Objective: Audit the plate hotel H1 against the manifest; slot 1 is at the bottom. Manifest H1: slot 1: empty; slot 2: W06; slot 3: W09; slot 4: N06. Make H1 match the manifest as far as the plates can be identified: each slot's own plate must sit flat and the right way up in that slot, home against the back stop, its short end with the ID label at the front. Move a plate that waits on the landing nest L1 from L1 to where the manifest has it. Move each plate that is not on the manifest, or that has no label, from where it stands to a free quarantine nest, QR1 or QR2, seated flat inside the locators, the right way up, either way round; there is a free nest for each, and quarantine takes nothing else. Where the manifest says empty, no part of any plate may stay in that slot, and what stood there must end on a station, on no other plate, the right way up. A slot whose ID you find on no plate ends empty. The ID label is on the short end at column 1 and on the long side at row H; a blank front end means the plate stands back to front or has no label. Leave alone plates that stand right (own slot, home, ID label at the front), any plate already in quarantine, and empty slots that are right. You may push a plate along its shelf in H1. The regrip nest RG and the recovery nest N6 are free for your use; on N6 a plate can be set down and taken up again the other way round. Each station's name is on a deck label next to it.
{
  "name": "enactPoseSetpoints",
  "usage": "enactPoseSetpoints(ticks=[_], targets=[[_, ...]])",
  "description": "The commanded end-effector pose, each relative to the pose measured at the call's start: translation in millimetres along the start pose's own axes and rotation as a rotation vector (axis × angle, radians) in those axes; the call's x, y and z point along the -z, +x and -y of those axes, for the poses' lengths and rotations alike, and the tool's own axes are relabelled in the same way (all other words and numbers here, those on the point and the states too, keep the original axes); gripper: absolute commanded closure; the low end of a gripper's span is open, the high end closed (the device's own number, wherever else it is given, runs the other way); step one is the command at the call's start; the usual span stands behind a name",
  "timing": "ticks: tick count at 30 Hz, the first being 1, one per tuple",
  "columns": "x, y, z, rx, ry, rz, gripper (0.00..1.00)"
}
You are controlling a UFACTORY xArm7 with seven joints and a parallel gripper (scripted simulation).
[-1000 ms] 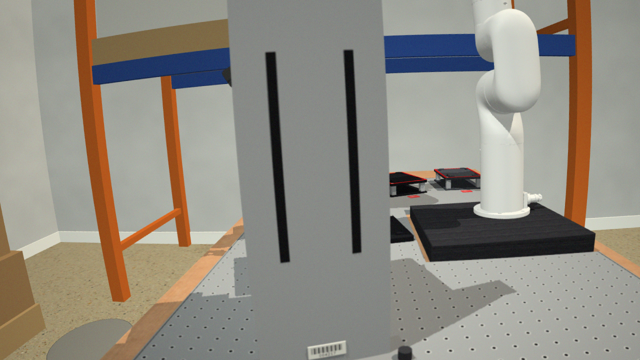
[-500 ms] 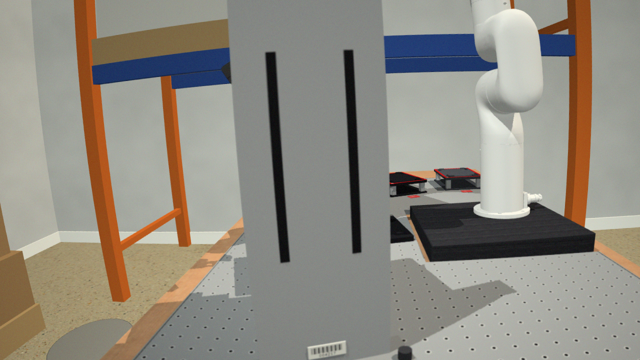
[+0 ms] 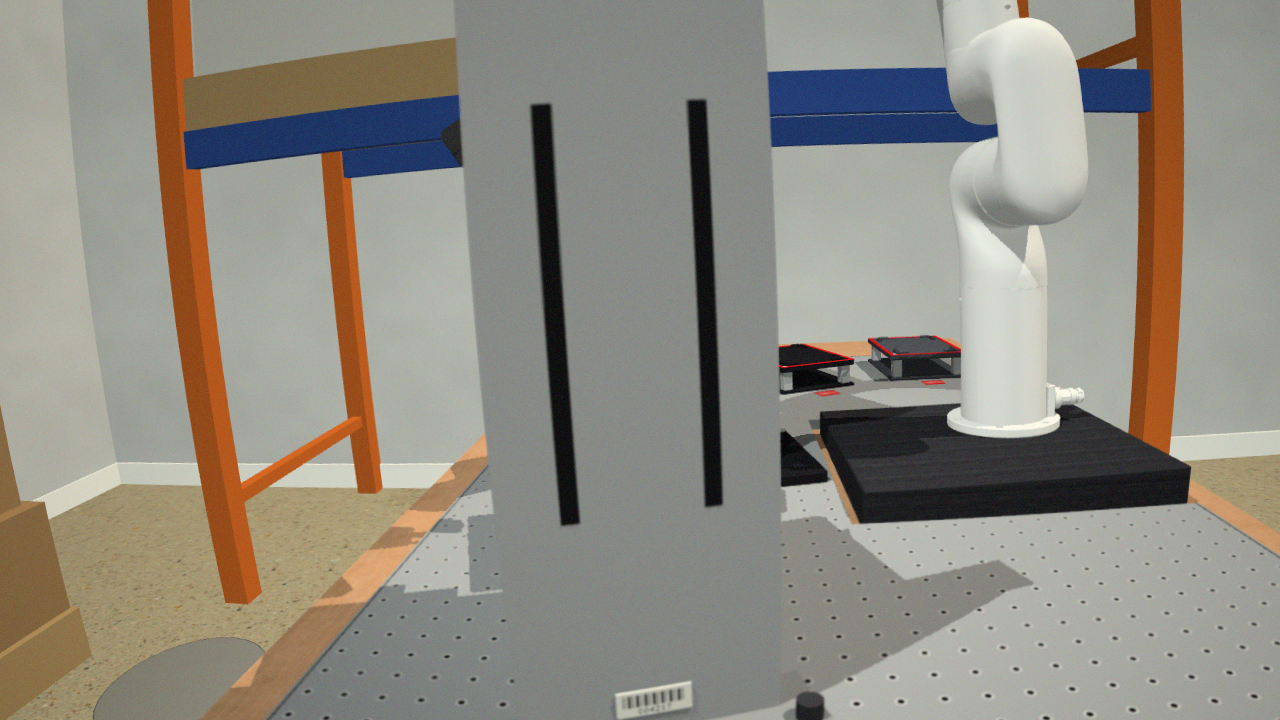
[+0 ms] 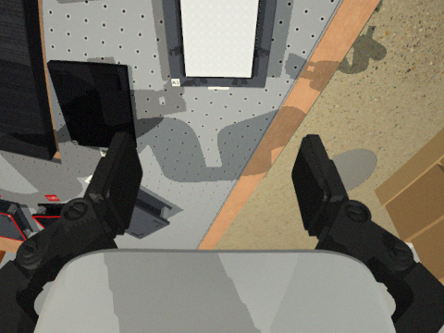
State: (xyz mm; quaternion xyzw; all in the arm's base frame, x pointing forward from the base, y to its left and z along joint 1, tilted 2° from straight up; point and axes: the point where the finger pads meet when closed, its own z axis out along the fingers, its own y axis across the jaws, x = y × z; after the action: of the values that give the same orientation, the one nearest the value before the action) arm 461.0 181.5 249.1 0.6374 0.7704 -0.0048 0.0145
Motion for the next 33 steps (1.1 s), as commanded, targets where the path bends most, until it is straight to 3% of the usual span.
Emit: enactPoseSetpoints(ticks=[1, 33], targets=[[-2.9, 0.7, -0.9, 0.001, -0.004, -0.001, 0.00], [-49.6, 0.8, -1.0, 0.001, -0.004, -0.001, 0.00]])
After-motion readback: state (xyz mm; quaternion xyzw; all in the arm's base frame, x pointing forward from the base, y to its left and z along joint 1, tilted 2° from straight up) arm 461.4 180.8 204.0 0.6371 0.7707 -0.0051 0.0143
